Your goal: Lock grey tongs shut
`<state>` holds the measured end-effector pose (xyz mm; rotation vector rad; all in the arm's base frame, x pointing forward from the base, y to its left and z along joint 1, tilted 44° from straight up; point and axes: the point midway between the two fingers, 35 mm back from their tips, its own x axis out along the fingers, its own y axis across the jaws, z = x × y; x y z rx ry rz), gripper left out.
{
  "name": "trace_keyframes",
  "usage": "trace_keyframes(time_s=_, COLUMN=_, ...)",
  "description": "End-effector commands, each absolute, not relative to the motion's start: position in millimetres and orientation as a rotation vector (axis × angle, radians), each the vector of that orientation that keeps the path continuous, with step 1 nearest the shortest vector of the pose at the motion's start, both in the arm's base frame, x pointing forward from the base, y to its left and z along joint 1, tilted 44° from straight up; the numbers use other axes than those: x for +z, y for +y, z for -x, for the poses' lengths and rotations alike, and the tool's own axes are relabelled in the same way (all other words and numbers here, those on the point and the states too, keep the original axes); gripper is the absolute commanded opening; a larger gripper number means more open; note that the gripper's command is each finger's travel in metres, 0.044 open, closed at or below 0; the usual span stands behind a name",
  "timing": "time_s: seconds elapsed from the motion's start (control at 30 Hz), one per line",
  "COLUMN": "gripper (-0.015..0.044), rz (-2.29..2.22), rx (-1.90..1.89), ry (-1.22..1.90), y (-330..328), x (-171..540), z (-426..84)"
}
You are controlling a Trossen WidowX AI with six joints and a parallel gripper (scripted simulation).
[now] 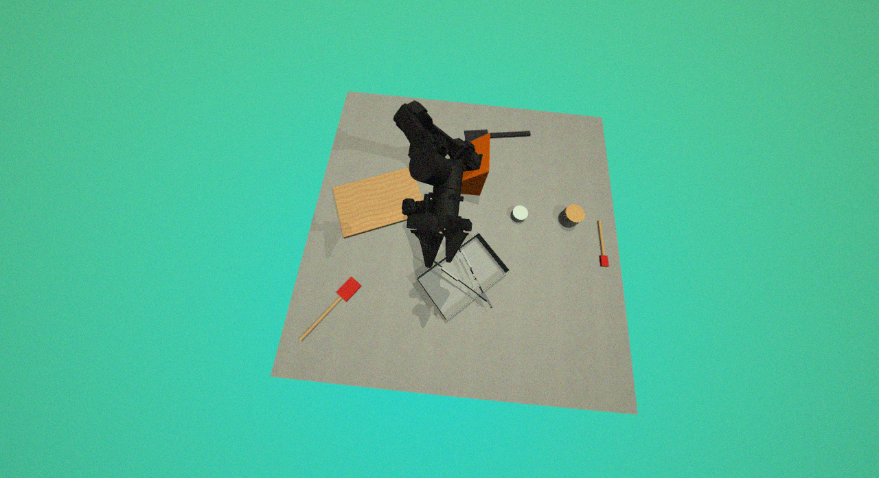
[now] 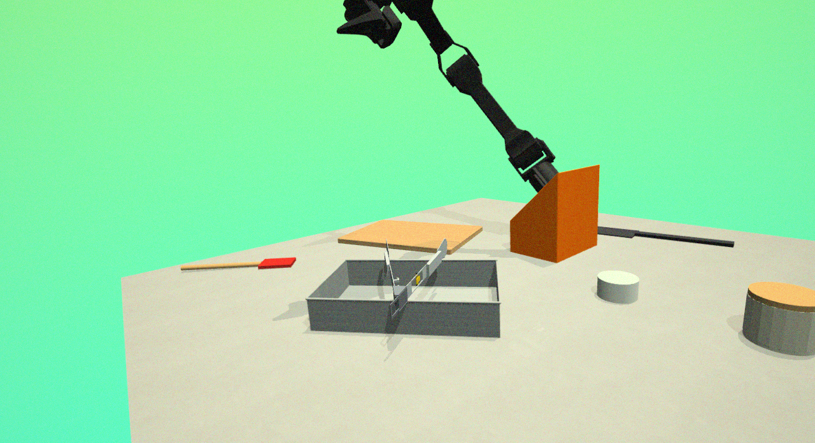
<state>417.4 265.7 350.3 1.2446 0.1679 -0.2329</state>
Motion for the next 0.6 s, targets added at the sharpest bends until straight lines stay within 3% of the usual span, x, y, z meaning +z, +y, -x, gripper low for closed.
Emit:
trace_keyframes(time_s=0.0, gripper=0.0440, rz=-1.219, rx=-0.380, ry=0.221, y=248, x=297, z=-440)
trace_keyframes(time_s=0.3, gripper=0.0440, rz=-1.262, rx=-0.830, ry=0.290, y=195, x=165, z=-468)
trace_keyframes(time_s=0.57, gripper=0.0440, rz=-1.247, rx=-1.318, ry=0.210, y=123, x=58, z=-455)
